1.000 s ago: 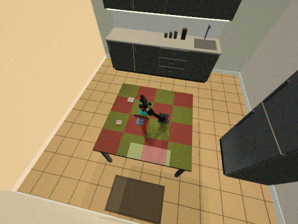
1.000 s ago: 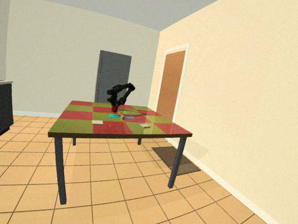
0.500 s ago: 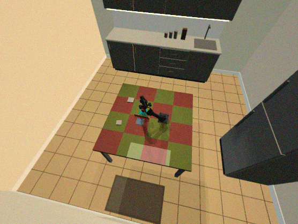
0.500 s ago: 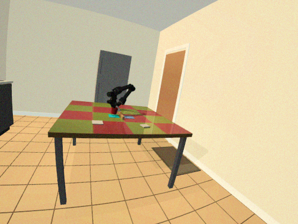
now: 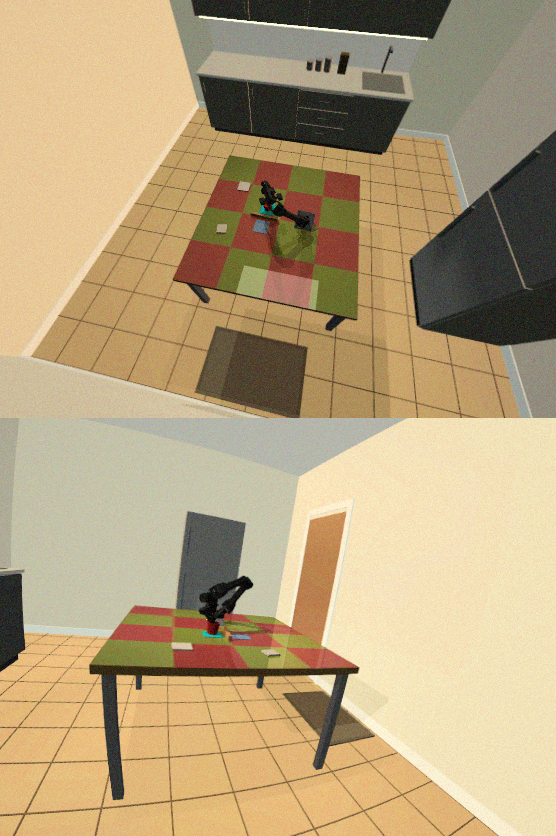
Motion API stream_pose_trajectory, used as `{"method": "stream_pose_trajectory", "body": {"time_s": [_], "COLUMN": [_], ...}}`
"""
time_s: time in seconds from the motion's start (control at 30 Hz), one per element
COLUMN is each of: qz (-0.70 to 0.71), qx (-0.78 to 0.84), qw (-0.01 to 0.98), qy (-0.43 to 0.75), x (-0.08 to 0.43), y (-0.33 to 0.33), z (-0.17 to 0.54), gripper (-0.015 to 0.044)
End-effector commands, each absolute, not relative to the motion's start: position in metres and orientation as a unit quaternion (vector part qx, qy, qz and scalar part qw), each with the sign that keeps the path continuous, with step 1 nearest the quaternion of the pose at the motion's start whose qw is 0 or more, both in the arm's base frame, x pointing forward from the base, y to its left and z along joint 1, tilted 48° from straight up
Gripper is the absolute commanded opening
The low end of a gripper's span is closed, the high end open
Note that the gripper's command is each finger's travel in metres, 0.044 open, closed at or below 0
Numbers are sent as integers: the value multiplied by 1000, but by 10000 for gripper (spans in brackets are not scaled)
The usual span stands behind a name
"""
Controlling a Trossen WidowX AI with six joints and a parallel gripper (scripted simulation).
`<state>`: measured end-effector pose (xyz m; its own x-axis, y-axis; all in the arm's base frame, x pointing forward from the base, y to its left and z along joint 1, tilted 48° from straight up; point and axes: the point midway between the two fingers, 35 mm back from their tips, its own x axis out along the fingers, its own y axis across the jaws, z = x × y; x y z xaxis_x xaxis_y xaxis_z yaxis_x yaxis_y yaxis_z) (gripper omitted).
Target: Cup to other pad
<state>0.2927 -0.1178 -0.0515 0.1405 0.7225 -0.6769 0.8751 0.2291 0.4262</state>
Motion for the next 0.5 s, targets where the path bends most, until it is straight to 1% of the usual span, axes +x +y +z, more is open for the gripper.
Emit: {"method": "stream_pose_trajectory", "body": {"time_s": [0.0,0.33,0.47], "qz": [-87,-87,-87], "qx": [615,615,615], "qw": [439,439,439], "qy": [649,649,649], "x": [293,293,293], "y": [-119,-119,-119], "z": [-51,-51,-51], "gripper": [0,0,105]}}
